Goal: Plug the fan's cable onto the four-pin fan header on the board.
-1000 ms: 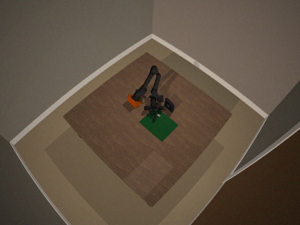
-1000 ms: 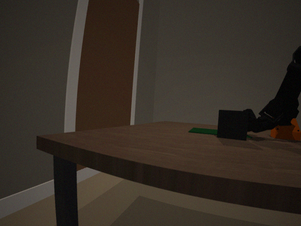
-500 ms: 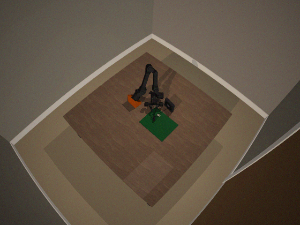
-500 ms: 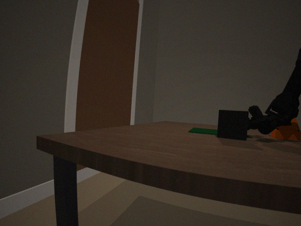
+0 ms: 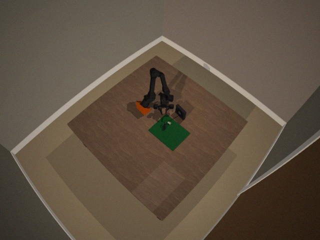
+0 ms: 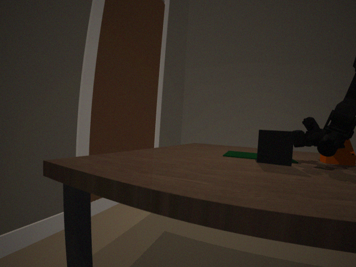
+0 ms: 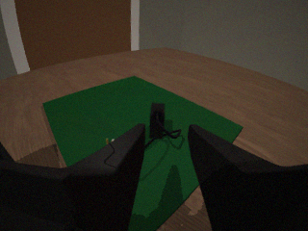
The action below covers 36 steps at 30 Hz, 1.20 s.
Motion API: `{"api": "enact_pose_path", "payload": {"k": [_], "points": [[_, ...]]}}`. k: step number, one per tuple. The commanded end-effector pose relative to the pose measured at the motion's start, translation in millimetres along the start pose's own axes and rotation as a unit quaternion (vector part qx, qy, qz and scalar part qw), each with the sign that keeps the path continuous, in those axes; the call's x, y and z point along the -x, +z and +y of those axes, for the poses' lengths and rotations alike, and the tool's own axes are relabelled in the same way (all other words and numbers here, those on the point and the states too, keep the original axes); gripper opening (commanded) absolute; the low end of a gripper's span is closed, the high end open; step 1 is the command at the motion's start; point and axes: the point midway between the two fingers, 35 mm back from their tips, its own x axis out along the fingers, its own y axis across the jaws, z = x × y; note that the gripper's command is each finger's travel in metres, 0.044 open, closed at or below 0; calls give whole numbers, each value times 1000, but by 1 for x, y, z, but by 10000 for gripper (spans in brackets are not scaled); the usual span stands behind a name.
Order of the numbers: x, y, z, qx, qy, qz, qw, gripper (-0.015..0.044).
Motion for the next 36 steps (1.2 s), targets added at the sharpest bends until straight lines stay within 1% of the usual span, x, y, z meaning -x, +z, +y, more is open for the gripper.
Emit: {"api": "enact_pose_path", "payload": {"k": [1, 2, 3, 8, 13, 14, 16, 21, 25, 27, 30, 36], "points": [[10, 8, 0, -4, 7, -2, 1000, 140], [11, 9, 0, -4, 8, -2, 1000, 140], [5, 4, -1, 0, 2, -1, 1000, 166], [5, 2, -2, -1, 1, 4, 1000, 298], [14, -17, -7, -7, -7, 64, 998, 429], [19, -21, -5, -5, -8, 81, 997, 440], [24, -36, -3, -14, -2, 120, 993, 440], [39, -64, 2, -1, 16, 183, 983, 440], [71, -69, 41, -13, 81, 226, 971, 440], [84, -72, 58, -33, 98, 239, 966, 440], [112, -69, 98, -65, 139, 271, 950, 440], [120, -52, 155, -87, 176, 288, 937, 440]]}}
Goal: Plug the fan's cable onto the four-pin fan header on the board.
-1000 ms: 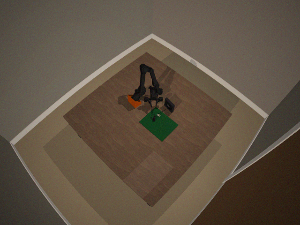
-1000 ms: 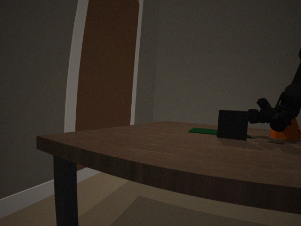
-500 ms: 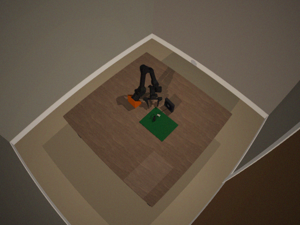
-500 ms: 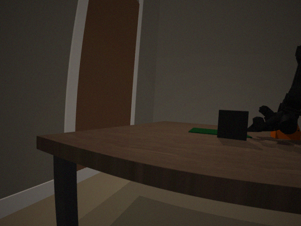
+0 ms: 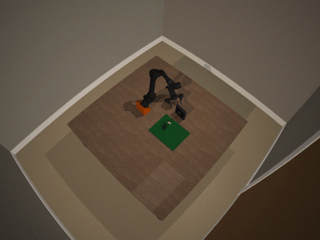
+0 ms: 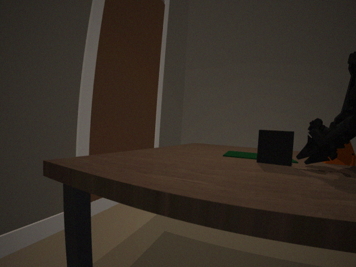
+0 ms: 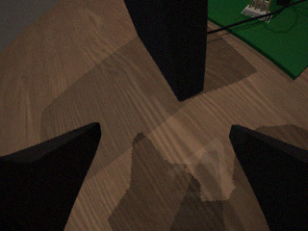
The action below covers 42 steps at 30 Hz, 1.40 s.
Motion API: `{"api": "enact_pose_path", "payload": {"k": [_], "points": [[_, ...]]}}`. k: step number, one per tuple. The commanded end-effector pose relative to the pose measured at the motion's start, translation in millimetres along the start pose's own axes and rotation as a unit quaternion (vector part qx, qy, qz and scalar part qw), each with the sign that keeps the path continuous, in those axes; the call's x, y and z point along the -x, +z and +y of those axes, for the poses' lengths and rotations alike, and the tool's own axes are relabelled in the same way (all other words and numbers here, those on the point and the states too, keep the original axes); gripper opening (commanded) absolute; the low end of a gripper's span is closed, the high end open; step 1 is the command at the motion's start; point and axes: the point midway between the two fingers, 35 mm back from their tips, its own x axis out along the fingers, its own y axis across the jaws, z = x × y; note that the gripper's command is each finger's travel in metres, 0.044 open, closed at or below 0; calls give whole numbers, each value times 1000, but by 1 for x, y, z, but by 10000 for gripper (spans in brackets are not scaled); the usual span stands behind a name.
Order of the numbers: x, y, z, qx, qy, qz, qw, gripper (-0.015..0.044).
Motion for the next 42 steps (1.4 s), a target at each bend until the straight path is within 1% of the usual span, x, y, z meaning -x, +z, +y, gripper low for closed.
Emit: {"api": "enact_pose_path", "payload": {"k": [1, 10, 16, 20, 22, 23, 29, 33, 36, 38, 42], "points": [[-2, 6, 39, -4, 30, 10, 1000, 440], [1, 49, 140, 13, 136, -1, 991, 440], [-18, 113, 164, 56, 143, -78, 985, 440], [-27, 140, 165, 78, 130, -106, 983, 440], [-36, 161, 156, 109, 97, -132, 980, 440], [-46, 169, 146, 127, 68, -129, 981, 440], [-86, 213, 76, 193, -97, -62, 974, 440], [-96, 238, 20, 208, -189, 23, 959, 440], [-93, 253, -23, 196, -236, 103, 946, 440], [-88, 260, -47, 178, -252, 158, 938, 440], [-72, 271, -85, 116, -256, 250, 927, 440]]}}
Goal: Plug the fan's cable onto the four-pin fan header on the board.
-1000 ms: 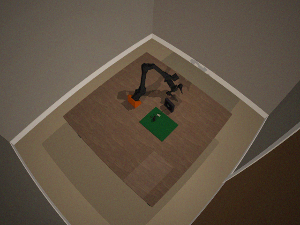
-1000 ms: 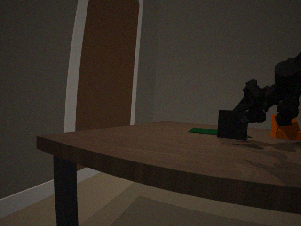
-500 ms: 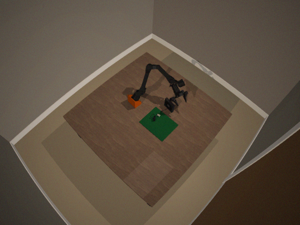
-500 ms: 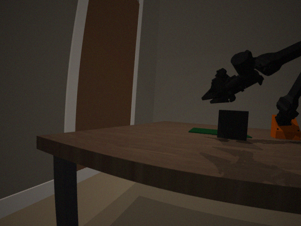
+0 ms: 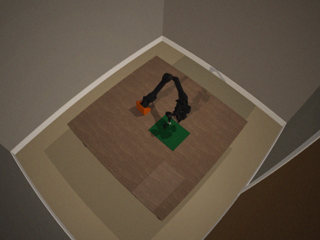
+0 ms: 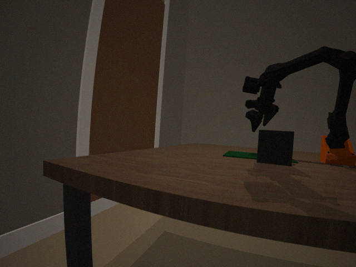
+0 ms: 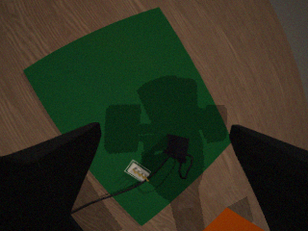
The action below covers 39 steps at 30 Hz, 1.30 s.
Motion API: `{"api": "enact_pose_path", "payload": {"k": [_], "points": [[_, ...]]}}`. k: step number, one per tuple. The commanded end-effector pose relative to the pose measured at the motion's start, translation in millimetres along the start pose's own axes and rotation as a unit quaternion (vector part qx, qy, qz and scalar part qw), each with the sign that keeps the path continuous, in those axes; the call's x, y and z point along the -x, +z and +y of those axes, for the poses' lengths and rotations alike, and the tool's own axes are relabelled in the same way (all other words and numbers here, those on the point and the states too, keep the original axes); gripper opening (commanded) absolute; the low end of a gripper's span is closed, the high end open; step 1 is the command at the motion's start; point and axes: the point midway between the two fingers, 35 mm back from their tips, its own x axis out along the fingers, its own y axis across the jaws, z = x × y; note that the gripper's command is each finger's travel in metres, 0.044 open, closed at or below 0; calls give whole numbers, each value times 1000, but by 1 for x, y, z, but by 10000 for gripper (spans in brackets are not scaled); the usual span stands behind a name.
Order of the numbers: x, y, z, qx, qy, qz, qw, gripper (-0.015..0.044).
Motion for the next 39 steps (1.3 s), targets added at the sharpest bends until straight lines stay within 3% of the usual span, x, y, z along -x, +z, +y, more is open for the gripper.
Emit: {"api": "enact_pose_path", "payload": {"k": [1, 7, 16, 25, 39], "points": [[-2, -5, -40, -38, 33, 105, 993, 440], [12, -10, -88, -131, 145, 218, 956, 440], [6, -11, -87, -135, 149, 220, 954, 440], [-72, -47, -54, -135, 152, 221, 954, 440], [-84, -52, -50, -135, 151, 221, 954, 440]]}}
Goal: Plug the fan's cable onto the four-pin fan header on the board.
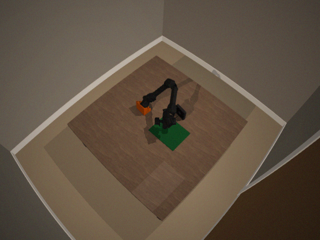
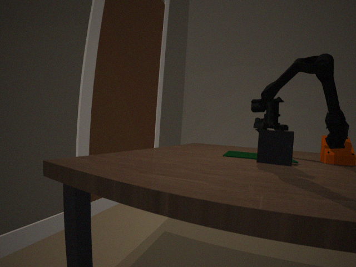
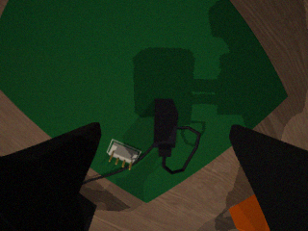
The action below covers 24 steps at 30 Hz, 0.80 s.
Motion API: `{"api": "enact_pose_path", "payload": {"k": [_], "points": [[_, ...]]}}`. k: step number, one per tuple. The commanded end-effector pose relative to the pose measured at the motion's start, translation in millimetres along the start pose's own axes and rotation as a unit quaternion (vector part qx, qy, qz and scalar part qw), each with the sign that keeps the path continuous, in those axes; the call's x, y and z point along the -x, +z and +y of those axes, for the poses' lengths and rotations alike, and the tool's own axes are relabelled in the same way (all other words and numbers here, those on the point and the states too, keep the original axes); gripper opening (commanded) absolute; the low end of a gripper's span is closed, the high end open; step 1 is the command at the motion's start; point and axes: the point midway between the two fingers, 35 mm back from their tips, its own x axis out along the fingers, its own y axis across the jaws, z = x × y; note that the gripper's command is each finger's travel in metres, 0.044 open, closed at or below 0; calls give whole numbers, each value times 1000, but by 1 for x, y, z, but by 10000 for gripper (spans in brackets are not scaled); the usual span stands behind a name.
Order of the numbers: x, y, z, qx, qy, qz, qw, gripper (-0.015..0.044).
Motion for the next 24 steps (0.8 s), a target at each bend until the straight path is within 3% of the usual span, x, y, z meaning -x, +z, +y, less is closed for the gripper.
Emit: {"api": "enact_pose_path", "payload": {"k": [1, 24], "points": [[-8, -2, 0, -3, 1, 4, 1000, 440], [-45, -3, 0, -3, 2, 5, 1000, 440]]}}
